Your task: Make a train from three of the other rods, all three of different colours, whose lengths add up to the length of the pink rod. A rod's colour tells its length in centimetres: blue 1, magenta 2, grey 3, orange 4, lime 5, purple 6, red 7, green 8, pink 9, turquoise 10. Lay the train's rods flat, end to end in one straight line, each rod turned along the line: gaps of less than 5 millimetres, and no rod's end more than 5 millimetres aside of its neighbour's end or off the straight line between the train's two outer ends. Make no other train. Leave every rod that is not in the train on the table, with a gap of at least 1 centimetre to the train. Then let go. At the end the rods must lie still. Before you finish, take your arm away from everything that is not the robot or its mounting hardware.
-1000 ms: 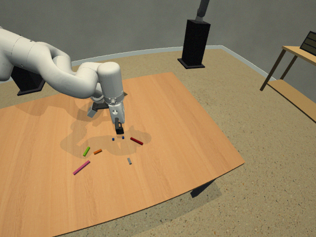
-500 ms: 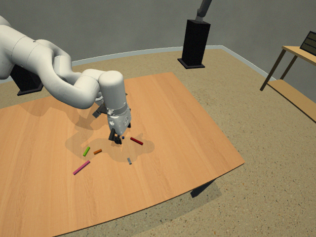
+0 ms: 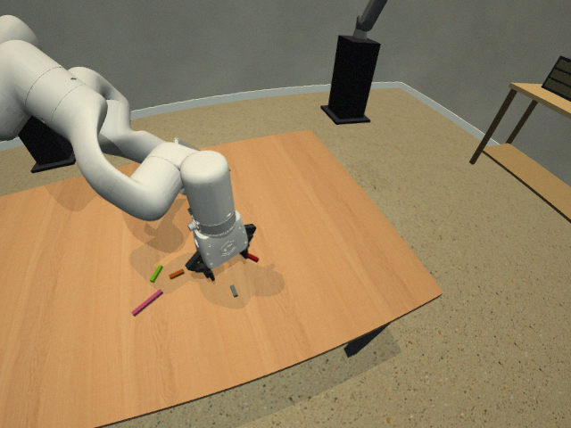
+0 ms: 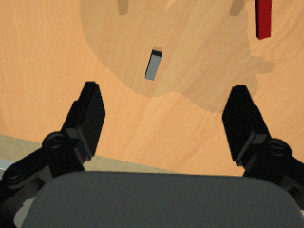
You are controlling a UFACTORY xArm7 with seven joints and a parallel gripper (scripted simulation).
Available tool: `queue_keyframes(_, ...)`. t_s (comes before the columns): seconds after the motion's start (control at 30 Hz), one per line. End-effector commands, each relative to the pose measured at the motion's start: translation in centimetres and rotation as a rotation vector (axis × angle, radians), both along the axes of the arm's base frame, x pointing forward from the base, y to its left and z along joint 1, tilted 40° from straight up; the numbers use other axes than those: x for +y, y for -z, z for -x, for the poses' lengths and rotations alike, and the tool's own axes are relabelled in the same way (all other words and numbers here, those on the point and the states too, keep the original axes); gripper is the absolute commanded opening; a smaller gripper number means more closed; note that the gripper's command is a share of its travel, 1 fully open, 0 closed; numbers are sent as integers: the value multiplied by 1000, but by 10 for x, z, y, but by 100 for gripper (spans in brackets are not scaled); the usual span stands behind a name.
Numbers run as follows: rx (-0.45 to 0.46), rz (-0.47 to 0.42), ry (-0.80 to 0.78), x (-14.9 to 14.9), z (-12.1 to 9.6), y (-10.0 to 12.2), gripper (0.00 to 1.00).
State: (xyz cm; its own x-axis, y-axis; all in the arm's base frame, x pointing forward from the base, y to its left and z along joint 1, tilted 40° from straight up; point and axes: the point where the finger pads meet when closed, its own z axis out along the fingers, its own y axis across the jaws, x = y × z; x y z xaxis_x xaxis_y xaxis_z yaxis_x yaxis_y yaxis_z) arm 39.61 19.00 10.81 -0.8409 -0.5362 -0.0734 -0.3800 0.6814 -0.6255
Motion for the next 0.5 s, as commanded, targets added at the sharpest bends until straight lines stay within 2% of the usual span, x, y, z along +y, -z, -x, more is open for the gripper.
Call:
queue_keyframes(0.0,-92,-62,125,3,-19,-3,100)
queue_keyframes(0.27,-147,-100,201,4,-30,-6,100)
queue_keyframes(0.3,-147,-100,201,4,-30,-6,24)
queue_keyframes(0.47,-147,-100,201,4,-30,-6,24)
